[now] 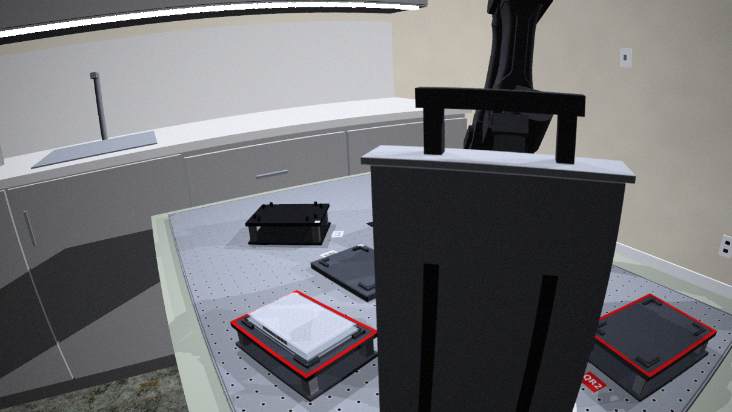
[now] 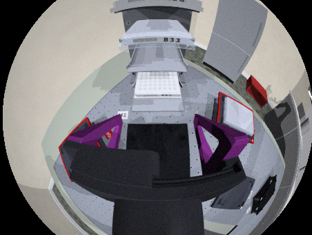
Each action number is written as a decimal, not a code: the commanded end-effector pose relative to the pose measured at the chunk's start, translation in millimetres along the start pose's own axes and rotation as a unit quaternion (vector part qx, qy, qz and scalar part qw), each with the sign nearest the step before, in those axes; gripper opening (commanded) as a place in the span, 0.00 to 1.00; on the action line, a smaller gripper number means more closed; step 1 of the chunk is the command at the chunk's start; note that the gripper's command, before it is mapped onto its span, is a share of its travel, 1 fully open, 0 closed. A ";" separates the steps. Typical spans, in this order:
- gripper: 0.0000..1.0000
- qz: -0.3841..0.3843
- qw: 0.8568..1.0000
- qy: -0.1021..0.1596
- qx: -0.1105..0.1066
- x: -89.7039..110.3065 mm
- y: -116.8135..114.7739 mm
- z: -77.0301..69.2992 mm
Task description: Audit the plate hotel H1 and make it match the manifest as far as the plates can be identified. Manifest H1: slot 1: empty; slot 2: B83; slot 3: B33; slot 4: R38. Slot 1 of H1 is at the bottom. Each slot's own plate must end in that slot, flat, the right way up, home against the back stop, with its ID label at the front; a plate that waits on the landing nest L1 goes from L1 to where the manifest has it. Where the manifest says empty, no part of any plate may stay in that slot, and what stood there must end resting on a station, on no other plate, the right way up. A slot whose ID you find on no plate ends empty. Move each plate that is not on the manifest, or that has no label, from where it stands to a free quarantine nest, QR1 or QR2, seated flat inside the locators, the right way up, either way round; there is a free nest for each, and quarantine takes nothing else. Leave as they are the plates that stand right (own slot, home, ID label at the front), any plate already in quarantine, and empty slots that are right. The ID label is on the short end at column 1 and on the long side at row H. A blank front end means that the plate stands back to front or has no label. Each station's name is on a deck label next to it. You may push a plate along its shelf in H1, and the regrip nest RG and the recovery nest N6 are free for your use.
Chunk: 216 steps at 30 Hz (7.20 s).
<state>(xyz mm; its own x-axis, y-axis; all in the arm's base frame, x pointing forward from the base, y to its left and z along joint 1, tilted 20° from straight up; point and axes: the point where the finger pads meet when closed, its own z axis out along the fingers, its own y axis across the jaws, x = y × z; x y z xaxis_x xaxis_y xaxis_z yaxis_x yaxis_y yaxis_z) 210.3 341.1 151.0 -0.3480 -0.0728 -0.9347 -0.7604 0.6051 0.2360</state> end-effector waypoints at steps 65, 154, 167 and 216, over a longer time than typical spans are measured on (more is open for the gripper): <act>1.00 -0.001 1.000 -0.028 -0.004 -21.4 2.9 3.7; 1.00 0.000 1.000 -0.014 -0.002 25.5 1.8 -10.3; 1.00 0.000 1.000 -0.014 -0.002 25.5 1.8 -10.3; 1.00 0.002 1.000 -0.018 -0.004 32.4 2.5 -25.1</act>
<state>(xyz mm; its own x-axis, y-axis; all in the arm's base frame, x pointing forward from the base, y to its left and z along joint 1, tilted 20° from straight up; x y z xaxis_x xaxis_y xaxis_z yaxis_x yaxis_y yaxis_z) 183.4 323.1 113.3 -0.3510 -0.0906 -0.9320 -0.7666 0.5994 0.2305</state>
